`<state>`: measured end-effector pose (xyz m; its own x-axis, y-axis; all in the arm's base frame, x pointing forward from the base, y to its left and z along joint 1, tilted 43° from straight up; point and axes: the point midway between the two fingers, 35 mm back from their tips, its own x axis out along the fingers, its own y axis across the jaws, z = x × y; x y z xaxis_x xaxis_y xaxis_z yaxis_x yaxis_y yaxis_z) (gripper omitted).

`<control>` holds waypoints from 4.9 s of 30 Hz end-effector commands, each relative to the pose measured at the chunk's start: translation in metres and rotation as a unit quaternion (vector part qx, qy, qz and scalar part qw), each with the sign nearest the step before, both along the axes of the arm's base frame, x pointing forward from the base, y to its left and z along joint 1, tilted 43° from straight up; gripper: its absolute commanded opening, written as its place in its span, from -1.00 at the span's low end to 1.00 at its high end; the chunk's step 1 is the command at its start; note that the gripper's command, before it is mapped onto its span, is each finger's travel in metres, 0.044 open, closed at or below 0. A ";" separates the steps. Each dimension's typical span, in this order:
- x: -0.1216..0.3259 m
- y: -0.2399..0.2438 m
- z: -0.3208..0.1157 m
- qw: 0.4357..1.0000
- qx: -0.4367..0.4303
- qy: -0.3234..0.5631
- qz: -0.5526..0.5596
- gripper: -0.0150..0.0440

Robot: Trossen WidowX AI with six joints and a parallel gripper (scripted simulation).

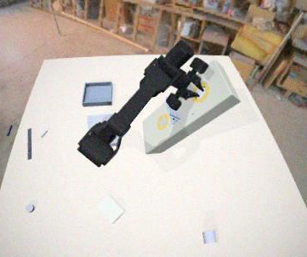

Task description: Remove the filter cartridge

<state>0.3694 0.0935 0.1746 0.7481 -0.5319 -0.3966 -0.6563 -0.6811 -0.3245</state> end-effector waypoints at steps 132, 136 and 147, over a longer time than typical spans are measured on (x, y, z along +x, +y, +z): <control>-0.077 0.017 0.001 0.999 -0.034 0.032 0.015 -0.18; -0.056 0.035 0.025 0.999 -0.034 0.031 0.015 -0.18; -0.048 0.073 0.066 0.999 -0.026 0.027 0.016 0.53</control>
